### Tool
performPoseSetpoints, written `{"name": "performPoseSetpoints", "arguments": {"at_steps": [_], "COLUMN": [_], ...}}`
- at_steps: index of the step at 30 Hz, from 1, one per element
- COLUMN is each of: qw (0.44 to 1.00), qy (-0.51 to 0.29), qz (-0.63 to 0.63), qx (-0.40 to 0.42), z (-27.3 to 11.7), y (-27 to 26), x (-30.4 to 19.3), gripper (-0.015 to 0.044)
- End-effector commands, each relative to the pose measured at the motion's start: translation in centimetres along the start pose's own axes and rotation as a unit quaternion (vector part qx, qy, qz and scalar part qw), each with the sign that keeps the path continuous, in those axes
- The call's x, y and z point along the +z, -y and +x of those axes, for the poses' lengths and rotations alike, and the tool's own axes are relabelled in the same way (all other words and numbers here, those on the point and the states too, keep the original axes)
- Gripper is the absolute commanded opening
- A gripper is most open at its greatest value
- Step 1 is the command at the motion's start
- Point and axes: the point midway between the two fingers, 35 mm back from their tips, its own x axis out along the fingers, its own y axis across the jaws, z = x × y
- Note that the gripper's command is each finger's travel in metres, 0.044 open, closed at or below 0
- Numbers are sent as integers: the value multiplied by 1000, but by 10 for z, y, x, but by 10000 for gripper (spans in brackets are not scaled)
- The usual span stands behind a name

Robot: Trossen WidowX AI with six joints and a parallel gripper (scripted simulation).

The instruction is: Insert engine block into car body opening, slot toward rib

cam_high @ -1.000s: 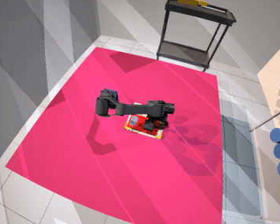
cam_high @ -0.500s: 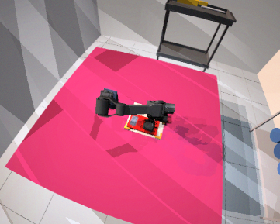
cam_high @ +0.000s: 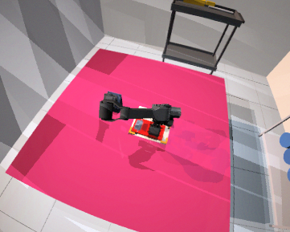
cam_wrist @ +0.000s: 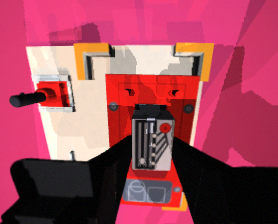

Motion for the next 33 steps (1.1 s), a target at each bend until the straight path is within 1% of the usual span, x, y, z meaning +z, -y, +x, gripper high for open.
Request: {"name": "performPoseSetpoints", "arguments": {"at_steps": [1,9,16,33], "qw": [1000,1000,1000,1000], "qy": [1,1,1,1], "qz": [-7,-7,21,3], "qx": [-2,-2,-2,-3], "z": [0,0,1,7], "y": [1,1,1,1], "x": [0,0,0,0], "gripper": [159,159,159,159]}}
